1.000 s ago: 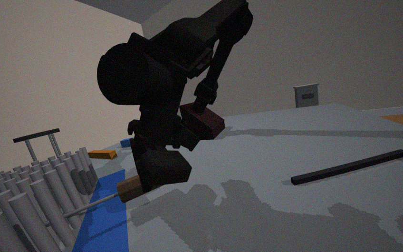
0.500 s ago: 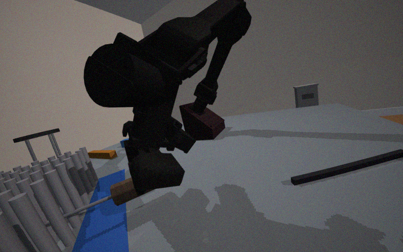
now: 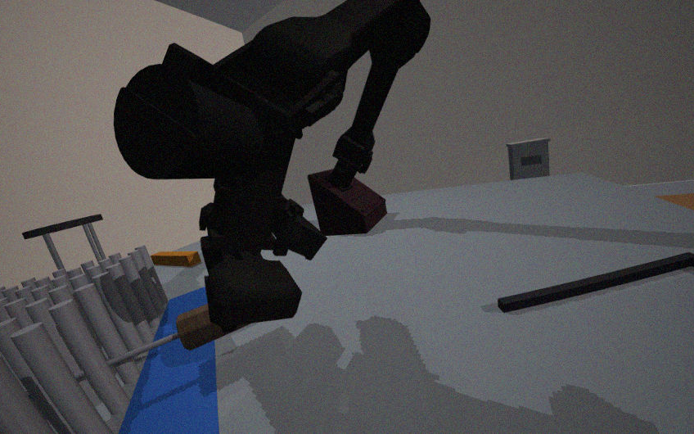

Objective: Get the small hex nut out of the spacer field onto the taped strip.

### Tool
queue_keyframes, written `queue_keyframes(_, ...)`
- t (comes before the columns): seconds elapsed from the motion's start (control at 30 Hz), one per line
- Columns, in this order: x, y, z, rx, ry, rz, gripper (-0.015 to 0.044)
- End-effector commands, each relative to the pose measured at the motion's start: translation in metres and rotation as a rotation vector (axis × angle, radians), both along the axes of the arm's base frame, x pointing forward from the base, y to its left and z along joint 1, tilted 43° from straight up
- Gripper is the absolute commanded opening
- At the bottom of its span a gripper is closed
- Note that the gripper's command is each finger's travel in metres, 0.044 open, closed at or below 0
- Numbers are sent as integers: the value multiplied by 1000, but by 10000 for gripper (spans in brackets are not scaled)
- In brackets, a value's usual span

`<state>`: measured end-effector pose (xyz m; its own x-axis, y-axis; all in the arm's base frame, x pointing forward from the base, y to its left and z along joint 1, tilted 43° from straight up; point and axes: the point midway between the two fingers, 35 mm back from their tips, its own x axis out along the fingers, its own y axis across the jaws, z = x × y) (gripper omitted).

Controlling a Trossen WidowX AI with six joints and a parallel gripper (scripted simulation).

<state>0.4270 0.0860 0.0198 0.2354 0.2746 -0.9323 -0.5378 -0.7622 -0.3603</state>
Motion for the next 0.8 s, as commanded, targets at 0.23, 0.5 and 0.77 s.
queue_keyframes(0.23, 8, -5, -3, 1, -2, 0, 0)
queue_keyframes(0.5, 11, -6, -5, 1, -2, 0, 0)
queue_keyframes(0.77, 11, 1, -12, 1, -2, 0, 0)
